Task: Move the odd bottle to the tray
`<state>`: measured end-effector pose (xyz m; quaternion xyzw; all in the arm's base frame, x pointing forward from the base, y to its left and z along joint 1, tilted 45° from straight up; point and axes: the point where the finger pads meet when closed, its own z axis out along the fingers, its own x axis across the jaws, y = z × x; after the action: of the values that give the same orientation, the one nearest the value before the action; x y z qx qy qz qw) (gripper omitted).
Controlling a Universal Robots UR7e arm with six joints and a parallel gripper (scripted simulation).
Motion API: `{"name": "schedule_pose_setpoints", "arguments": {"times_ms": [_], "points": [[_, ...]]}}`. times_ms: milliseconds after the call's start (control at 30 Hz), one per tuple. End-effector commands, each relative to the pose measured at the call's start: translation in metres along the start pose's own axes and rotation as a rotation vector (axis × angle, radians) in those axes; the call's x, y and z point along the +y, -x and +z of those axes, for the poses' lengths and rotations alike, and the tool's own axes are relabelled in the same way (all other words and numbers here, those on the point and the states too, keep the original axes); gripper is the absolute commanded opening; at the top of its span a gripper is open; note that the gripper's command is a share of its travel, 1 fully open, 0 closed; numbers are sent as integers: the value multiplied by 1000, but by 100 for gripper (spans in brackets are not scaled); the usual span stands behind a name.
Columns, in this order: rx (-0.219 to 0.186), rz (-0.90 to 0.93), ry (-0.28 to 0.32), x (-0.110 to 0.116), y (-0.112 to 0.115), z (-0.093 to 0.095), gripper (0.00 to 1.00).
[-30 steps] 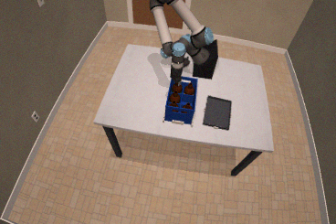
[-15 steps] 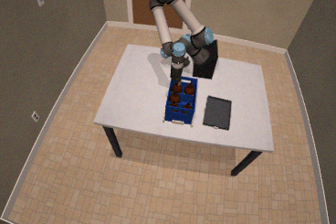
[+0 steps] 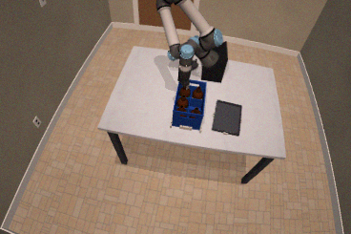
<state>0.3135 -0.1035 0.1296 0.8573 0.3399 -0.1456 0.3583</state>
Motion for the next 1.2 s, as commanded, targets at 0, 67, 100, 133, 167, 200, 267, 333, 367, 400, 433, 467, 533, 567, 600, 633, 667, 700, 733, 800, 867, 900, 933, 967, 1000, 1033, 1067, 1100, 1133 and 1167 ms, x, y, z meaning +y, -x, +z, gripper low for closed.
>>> {"name": "schedule_pose_setpoints", "arguments": {"times_ms": [0, 67, 100, 133, 167, 200, 267, 333, 367, 400, 433, 467, 533, 567, 600, 633, 667, 700, 733, 800, 867, 900, 933, 967, 1000, 1033, 1067, 1100, 1133, 1167], "points": [[0, -2, -2, -2, 0, 1, 0], [0, -2, -2, -2, 0, 1, 0], [0, -2, -2, -2, 0, 1, 0], [0, -2, -2, -2, 0, 1, 0], [0, -2, -2, -2, 0, 1, 100], [0, -2, -2, -2, 0, 1, 100], [0, -2, -2, -2, 0, 1, 100], [0, -2, -2, -2, 0, 1, 100], [0, -2, -2, -2, 0, 1, 100], [0, -2, -2, -2, 0, 1, 100], [0, -2, -2, -2, 0, 1, 100], [0, -2, -2, -2, 0, 1, 100], [0, -2, -2, -2, 0, 1, 100], [0, -2, -2, -2, 0, 1, 100], [0, -2, -2, -2, 0, 1, 100], [0, -2, -2, -2, 0, 1, 100], [0, -2, -2, -2, 0, 1, 100], [0, -2, -2, -2, 0, 1, 100], [0, -2, -2, -2, 0, 1, 100], [0, -2, -2, -2, 0, 1, 100], [0, -2, -2, -2, 0, 1, 100], [0, -2, -2, -2, 0, 1, 100], [0, -2, -2, -2, 0, 1, 100], [0, -2, -2, -2, 0, 1, 100], [0, -2, -2, -2, 0, 1, 100], [0, -2, -2, -2, 0, 1, 100], [0, -2, -2, -2, 0, 1, 100], [0, -2, -2, -2, 0, 1, 100], [0, -2, -2, -2, 0, 1, 100], [0, -2, -2, -2, 0, 1, 100]]}}
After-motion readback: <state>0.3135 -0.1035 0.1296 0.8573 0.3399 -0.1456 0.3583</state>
